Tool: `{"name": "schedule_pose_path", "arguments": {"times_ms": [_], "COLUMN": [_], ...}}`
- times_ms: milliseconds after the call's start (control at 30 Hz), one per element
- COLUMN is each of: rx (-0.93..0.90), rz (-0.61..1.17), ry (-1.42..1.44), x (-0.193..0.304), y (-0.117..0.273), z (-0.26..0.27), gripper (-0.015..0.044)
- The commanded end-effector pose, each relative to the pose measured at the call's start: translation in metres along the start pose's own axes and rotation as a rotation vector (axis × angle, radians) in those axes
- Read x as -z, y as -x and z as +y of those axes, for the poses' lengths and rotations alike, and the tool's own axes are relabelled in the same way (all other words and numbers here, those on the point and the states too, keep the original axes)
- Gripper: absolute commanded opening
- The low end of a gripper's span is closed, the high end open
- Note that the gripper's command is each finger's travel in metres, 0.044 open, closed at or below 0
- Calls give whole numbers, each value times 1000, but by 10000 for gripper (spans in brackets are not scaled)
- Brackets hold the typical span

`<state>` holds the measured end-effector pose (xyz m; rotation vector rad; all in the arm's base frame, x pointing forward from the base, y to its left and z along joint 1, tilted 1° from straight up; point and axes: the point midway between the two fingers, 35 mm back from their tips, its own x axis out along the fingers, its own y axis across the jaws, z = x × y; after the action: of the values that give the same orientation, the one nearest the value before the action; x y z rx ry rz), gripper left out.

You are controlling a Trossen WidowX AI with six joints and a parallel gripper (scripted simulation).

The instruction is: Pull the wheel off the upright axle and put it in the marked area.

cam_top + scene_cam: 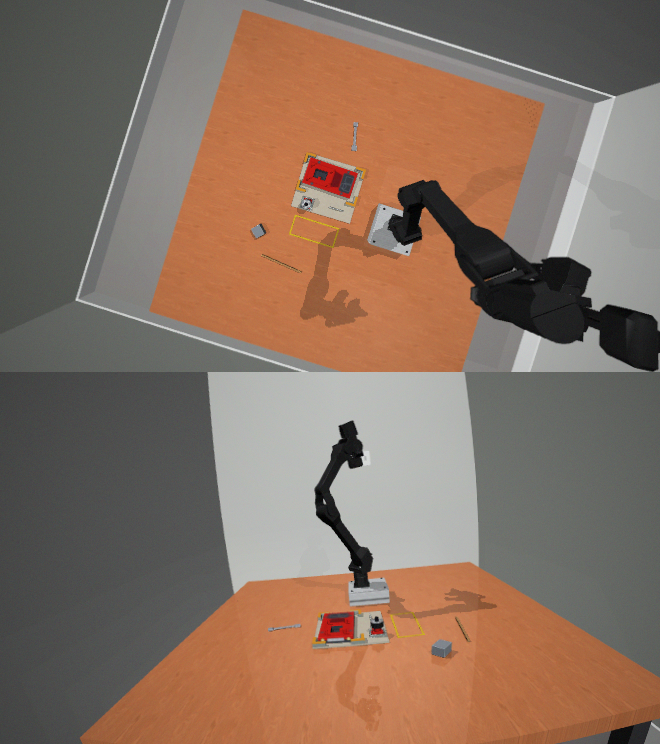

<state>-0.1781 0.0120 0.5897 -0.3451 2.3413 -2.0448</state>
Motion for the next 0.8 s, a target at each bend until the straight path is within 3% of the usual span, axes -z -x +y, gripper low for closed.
{"name": "schedule_pose_path", "arguments": {"times_ms": [0,100,367,767], "rx": [-2,-23,-80,-71], "rz": [7,98,397,887], "ry": [-1,-14,-233,-574], "x": [2,24,106,216], "y": [0,1,13,87], "z": [1,10,43,98], "gripper": [374,300,300,300]}}
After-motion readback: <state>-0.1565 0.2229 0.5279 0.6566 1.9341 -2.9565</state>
